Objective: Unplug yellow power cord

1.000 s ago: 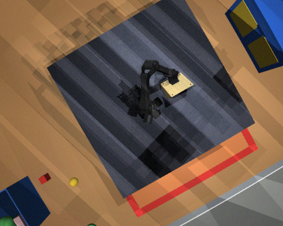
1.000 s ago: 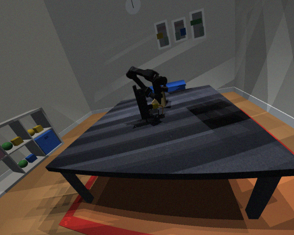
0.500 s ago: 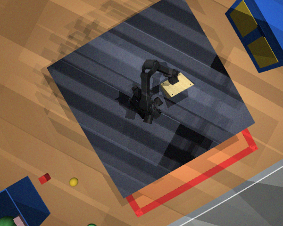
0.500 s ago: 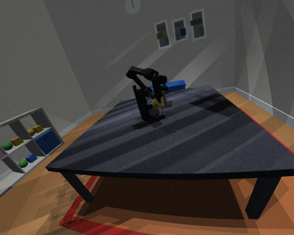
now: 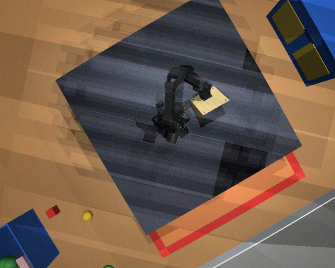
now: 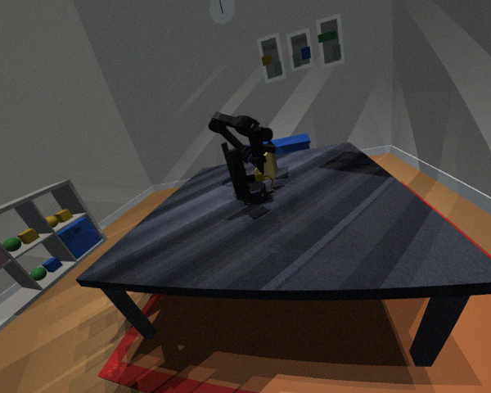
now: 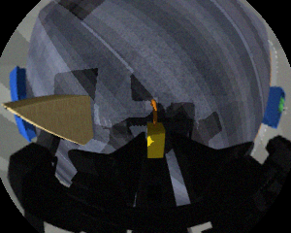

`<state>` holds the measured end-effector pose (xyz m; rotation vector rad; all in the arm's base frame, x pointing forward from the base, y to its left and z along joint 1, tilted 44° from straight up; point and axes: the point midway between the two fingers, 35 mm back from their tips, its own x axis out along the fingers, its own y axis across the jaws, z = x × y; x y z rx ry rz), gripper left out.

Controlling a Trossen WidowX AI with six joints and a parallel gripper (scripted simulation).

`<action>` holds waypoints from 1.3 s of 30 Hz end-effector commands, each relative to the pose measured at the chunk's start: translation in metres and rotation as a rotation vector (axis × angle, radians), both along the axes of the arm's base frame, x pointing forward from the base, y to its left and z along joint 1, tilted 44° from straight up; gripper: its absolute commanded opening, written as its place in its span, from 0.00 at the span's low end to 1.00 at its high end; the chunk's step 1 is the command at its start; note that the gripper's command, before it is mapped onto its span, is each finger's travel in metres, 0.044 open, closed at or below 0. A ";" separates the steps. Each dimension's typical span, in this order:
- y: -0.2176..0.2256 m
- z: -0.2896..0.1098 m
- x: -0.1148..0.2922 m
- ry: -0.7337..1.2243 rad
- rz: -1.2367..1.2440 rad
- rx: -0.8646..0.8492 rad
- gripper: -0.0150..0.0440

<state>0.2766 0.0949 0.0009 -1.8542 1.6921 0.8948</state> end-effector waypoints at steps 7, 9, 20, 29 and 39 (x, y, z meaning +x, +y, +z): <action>-0.012 0.009 -0.001 0.010 0.003 -0.010 0.53; -0.012 0.008 -0.001 0.010 0.003 -0.010 0.53; -0.021 0.000 0.000 0.010 0.003 -0.010 0.53; -0.018 0.001 0.001 0.004 -0.002 -0.005 0.31; -0.015 -0.001 0.000 0.004 -0.001 -0.004 0.25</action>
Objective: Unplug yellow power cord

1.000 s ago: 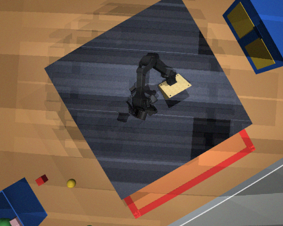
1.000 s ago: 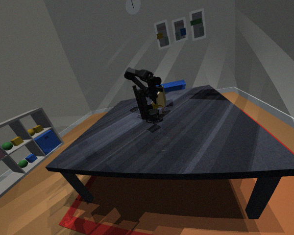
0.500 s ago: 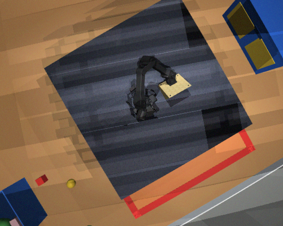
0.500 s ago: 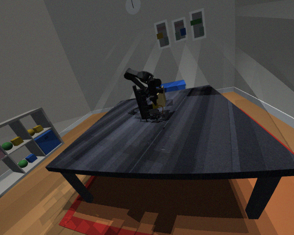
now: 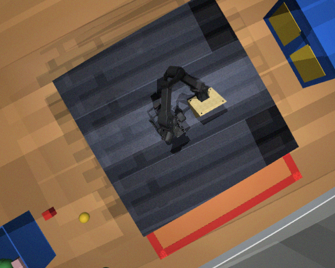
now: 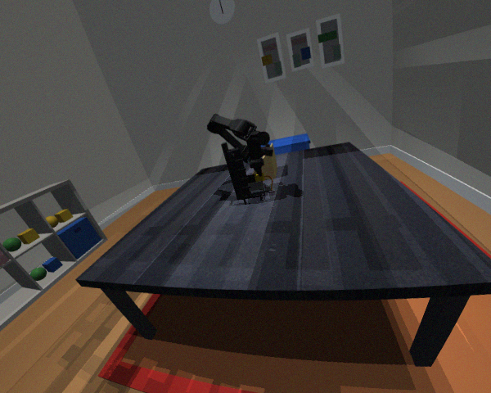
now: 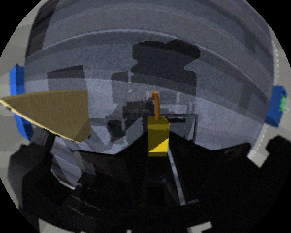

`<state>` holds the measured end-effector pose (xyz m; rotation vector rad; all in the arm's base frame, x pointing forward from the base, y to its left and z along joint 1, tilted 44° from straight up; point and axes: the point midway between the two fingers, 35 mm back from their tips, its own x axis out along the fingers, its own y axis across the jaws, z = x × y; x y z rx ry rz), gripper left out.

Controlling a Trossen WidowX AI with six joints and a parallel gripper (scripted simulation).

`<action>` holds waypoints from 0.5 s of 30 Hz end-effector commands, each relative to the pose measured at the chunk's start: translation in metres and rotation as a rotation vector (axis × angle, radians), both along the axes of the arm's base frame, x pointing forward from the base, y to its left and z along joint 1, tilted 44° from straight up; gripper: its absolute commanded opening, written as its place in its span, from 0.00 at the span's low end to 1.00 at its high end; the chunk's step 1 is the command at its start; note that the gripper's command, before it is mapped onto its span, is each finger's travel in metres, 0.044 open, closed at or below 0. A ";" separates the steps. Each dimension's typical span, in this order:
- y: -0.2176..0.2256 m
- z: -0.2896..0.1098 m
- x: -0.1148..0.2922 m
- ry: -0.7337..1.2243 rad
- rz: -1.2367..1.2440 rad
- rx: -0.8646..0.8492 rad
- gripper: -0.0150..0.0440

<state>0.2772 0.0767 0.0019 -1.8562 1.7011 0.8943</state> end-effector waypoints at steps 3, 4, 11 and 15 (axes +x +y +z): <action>0.007 -0.005 0.000 0.000 0.001 0.003 0.25; 0.008 -0.006 -0.001 0.000 0.001 0.003 0.25; 0.017 -0.014 -0.002 0.001 0.002 0.004 0.25; 0.022 -0.018 -0.002 0.002 0.003 0.005 0.25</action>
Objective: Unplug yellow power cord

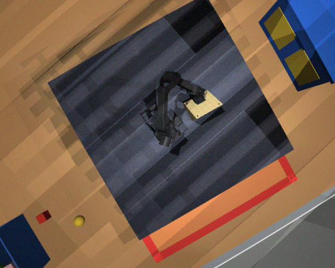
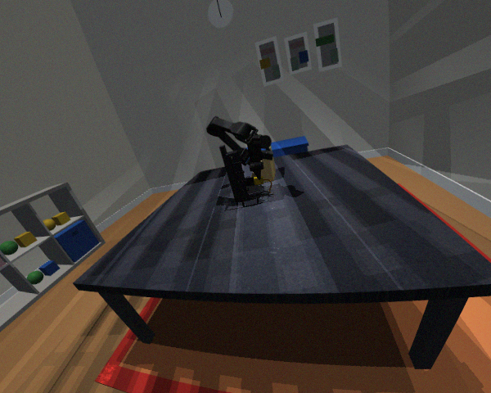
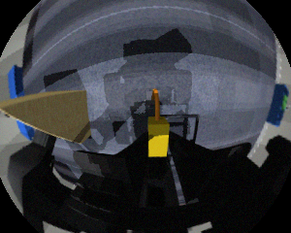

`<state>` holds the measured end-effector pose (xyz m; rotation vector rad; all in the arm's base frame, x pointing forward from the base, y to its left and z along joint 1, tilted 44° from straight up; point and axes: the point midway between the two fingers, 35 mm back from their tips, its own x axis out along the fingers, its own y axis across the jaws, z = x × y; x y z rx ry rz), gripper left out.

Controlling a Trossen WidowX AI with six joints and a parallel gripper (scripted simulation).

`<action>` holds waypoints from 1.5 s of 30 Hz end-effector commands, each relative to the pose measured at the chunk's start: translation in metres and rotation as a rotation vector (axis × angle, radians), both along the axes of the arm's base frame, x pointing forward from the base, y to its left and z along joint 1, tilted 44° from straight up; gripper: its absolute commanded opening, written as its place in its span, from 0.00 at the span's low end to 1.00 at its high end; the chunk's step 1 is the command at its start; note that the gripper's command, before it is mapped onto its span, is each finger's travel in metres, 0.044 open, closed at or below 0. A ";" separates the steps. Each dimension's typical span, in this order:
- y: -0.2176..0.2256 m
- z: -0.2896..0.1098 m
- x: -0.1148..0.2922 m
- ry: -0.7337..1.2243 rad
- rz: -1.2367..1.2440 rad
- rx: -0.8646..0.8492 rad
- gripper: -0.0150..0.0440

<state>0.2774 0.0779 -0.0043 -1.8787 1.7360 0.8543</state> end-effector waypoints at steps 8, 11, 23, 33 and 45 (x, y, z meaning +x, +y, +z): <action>0.016 -0.010 -0.002 0.011 0.011 0.043 0.48; 0.016 -0.010 -0.002 0.011 0.011 0.043 0.61; 0.062 -0.038 -0.010 0.010 0.012 0.048 1.00; 0.068 -0.042 -0.012 0.010 0.012 0.047 1.00; 0.068 -0.042 -0.012 0.010 0.012 0.047 1.00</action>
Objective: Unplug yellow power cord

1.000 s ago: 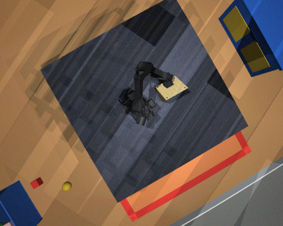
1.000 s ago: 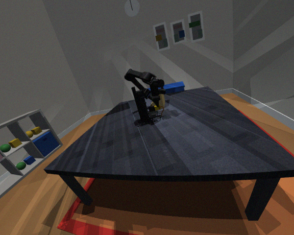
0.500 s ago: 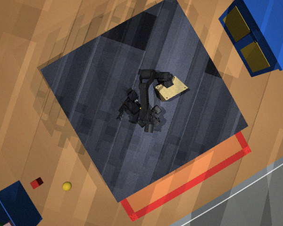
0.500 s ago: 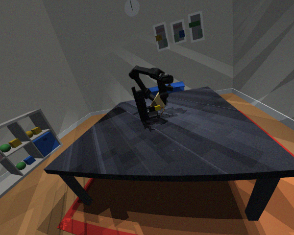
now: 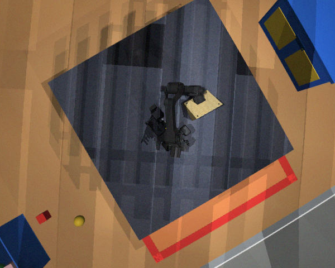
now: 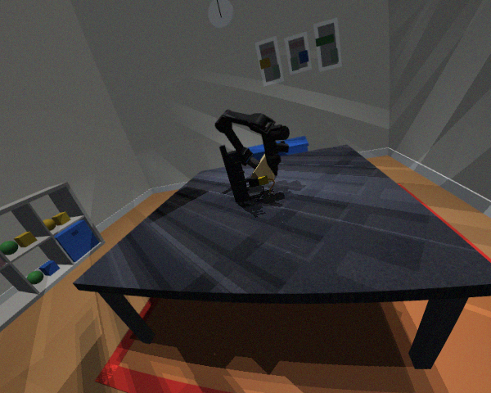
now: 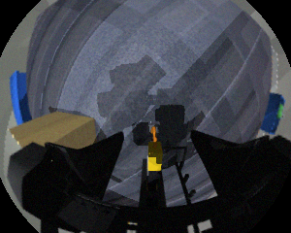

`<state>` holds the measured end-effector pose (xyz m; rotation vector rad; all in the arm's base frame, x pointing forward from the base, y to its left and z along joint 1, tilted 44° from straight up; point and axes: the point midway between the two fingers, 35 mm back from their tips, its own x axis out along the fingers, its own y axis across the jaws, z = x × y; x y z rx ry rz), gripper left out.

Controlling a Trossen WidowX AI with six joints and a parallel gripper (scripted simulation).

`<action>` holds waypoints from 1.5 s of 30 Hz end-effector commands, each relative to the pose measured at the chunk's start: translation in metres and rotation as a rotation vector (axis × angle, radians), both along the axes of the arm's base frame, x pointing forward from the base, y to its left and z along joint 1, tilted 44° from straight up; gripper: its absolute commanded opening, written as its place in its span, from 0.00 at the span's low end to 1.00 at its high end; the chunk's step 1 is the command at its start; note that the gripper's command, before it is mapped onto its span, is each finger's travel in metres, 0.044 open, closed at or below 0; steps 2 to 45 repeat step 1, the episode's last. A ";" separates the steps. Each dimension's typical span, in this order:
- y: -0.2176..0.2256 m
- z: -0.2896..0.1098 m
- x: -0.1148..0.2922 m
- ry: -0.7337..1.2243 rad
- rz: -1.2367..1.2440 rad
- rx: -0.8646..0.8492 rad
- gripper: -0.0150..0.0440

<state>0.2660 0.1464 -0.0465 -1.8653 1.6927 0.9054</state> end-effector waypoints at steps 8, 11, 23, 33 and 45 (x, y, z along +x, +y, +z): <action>0.000 0.000 -0.001 0.000 -0.007 0.000 1.00; 0.000 0.000 -0.001 0.000 -0.007 0.000 1.00; 0.000 0.000 -0.001 0.000 -0.007 0.000 1.00; 0.000 0.000 -0.001 0.000 -0.007 0.000 1.00; 0.000 0.000 -0.001 0.000 -0.007 0.000 1.00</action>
